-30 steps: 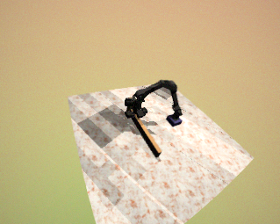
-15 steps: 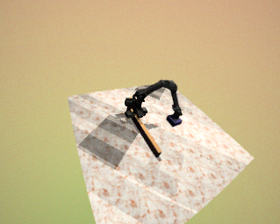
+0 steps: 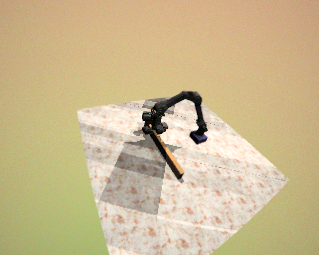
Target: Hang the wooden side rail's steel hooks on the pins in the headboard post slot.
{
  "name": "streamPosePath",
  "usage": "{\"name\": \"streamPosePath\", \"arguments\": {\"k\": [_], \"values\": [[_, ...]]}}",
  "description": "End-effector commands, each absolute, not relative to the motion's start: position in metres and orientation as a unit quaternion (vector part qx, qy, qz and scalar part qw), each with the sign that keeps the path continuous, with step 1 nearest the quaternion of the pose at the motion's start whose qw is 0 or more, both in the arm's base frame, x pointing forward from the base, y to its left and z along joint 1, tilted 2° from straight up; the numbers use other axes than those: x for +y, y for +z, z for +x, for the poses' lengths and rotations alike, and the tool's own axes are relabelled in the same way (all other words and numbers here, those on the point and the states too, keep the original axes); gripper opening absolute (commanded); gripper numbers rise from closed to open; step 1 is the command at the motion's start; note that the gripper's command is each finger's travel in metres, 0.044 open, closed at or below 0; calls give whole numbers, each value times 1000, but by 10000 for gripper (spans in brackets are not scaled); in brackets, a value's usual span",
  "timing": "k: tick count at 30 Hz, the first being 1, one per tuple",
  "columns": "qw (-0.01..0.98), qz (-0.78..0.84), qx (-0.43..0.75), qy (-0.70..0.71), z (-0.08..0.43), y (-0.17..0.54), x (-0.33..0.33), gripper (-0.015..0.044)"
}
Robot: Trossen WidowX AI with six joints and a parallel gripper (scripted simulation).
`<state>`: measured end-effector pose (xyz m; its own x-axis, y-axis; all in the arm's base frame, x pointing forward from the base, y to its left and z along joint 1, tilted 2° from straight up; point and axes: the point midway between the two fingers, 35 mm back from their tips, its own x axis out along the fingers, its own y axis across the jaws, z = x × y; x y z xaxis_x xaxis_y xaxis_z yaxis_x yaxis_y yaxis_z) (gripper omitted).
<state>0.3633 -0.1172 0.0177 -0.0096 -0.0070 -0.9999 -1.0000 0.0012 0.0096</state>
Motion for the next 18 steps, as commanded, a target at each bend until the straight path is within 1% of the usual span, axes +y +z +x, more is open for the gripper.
{"name": "streamPosePath", "arguments": {"k": [1, 5, 8, 14, 18], "values": [[496, -499, 504, 500, 363, 19, -117, 341], [496, -501, 505, 498, 364, 41, -117, 440], [496, -501, 505, 497, 364, 56, -117, 440], [496, -502, 505, 497, 364, 58, -115, 440], [496, -501, 505, 497, 364, 57, -94, 440]]}}
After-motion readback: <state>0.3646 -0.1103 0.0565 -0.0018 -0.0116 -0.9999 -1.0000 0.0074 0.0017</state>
